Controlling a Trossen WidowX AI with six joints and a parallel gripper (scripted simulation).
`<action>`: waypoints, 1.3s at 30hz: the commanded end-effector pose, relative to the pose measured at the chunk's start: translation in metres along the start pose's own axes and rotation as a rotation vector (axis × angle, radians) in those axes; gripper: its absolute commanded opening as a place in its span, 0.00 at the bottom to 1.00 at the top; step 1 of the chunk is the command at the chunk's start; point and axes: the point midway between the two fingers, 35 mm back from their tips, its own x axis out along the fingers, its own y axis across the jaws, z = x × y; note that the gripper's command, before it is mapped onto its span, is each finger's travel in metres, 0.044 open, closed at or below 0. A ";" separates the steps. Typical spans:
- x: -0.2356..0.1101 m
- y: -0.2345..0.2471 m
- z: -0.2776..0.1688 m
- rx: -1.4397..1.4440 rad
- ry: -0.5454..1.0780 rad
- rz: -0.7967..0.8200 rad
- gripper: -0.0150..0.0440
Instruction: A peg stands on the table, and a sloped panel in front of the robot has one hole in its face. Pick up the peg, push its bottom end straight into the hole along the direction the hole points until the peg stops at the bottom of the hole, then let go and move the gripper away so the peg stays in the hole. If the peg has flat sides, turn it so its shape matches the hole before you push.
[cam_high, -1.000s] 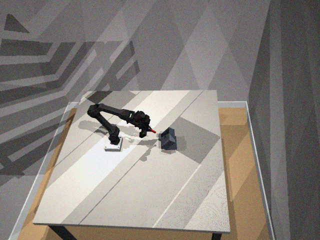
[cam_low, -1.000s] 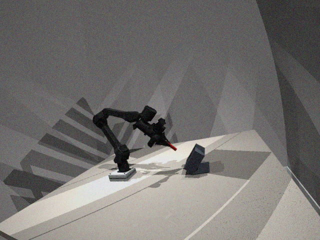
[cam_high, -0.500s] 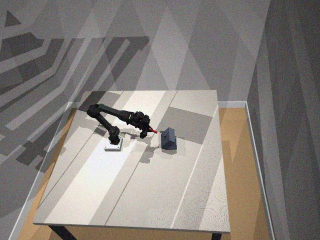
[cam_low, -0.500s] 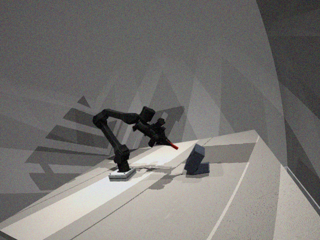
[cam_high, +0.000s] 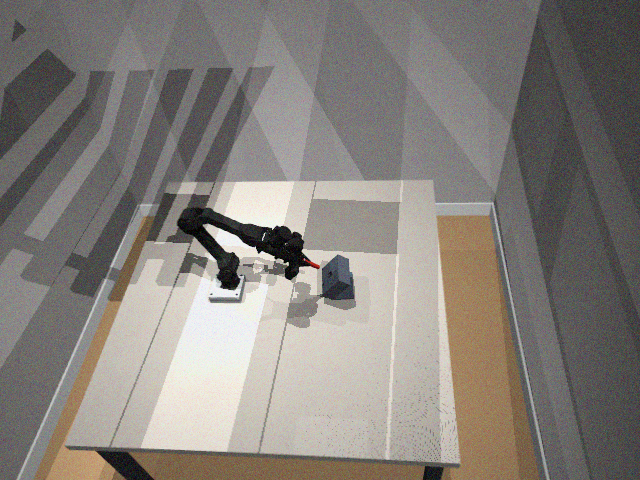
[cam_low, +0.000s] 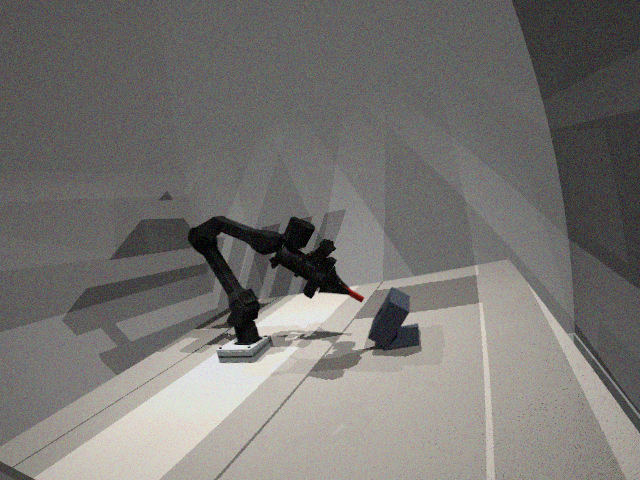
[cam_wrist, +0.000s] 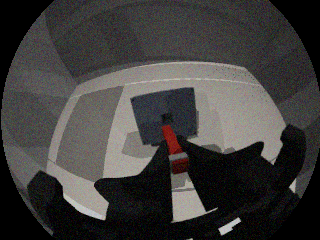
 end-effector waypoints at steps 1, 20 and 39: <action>0.007 -0.003 -0.003 -0.011 -0.001 -0.008 0.25; 0.024 -0.008 -0.004 -0.039 -0.044 -0.021 0.25; 0.038 -0.008 -0.003 -0.041 -0.050 -0.022 0.25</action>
